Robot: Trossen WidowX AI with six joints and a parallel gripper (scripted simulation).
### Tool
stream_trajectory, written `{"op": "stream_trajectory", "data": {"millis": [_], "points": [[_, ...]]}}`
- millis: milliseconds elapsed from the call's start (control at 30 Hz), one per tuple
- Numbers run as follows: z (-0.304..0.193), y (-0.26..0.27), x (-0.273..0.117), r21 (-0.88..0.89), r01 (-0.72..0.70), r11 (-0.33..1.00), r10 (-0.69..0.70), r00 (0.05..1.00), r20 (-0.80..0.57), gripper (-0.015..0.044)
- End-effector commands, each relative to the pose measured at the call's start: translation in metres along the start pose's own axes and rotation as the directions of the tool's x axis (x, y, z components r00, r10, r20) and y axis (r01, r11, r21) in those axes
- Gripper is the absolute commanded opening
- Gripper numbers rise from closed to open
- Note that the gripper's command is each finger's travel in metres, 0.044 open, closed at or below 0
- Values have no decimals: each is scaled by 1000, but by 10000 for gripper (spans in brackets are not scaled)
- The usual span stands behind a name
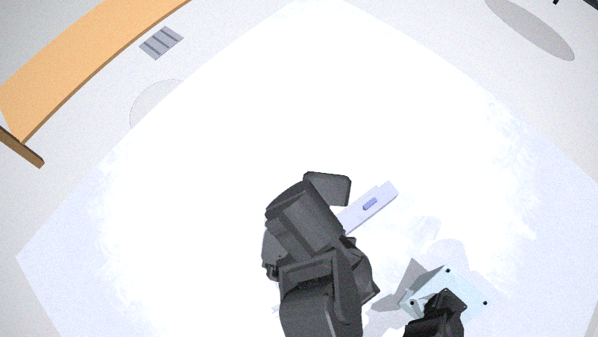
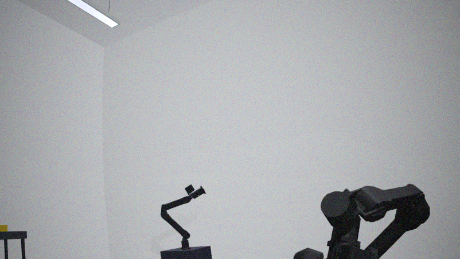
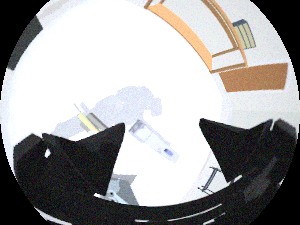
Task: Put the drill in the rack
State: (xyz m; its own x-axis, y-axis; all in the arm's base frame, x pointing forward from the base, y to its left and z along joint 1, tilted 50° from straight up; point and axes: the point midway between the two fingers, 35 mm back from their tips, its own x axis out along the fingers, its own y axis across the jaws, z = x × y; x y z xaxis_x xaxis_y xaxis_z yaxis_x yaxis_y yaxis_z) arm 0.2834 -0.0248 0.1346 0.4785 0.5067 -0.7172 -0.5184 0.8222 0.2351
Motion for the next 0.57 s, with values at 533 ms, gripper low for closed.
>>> {"op": "stream_trajectory", "data": {"millis": [533], "points": [[-157,-151,-185,947,318,46,-807,571,-152,440]]}}
